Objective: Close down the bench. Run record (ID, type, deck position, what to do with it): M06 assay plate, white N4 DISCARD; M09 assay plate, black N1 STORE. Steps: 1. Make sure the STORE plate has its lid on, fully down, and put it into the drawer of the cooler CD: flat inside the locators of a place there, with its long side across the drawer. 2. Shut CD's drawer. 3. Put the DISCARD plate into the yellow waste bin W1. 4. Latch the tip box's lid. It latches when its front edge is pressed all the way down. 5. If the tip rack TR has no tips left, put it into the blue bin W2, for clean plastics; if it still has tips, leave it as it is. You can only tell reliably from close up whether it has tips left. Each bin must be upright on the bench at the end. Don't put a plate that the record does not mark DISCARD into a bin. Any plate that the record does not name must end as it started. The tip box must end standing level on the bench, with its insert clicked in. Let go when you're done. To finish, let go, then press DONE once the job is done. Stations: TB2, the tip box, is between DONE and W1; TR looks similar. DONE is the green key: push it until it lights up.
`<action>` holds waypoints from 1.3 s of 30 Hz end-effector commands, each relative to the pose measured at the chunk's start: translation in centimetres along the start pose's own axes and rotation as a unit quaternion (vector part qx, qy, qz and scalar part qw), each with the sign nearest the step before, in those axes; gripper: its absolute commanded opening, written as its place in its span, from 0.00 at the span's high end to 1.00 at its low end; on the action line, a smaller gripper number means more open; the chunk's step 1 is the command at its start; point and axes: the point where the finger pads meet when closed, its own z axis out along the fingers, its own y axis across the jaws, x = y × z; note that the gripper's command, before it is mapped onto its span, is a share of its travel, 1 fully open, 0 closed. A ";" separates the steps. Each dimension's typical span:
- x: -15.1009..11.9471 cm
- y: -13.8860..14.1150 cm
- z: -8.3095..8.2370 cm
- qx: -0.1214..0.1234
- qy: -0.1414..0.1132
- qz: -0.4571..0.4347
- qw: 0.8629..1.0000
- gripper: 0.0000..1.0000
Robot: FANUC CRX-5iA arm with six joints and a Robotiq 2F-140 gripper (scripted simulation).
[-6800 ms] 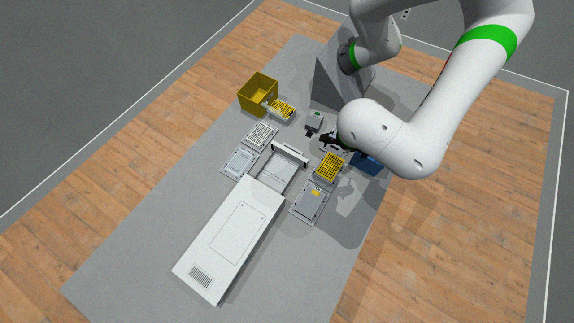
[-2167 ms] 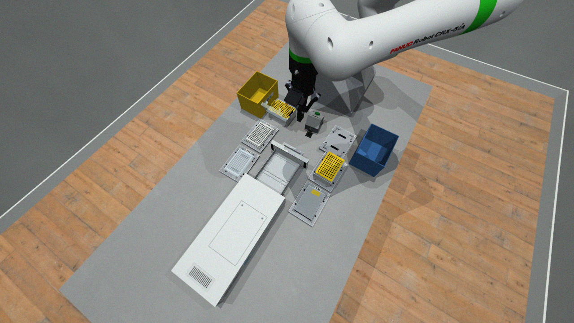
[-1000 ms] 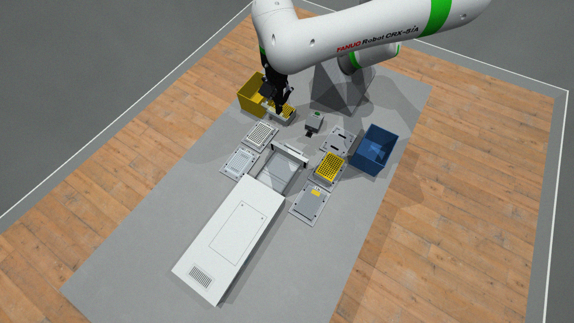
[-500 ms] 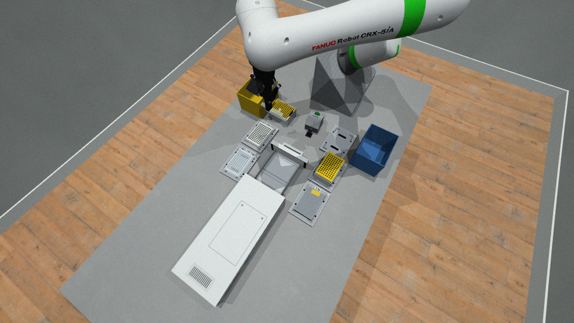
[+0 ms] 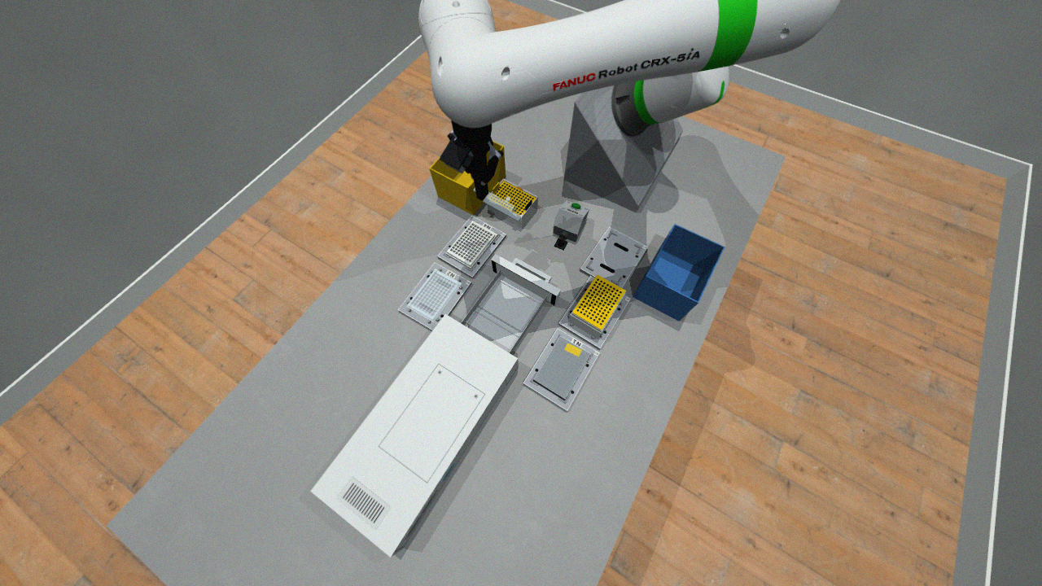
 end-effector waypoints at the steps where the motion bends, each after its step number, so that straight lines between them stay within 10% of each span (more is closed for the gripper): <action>1: 0.0 0.0 -0.1 -0.001 0.001 0.000 1.000 0.90; 39: 0.0 0.0 4.9 -0.001 0.001 0.000 1.000 0.90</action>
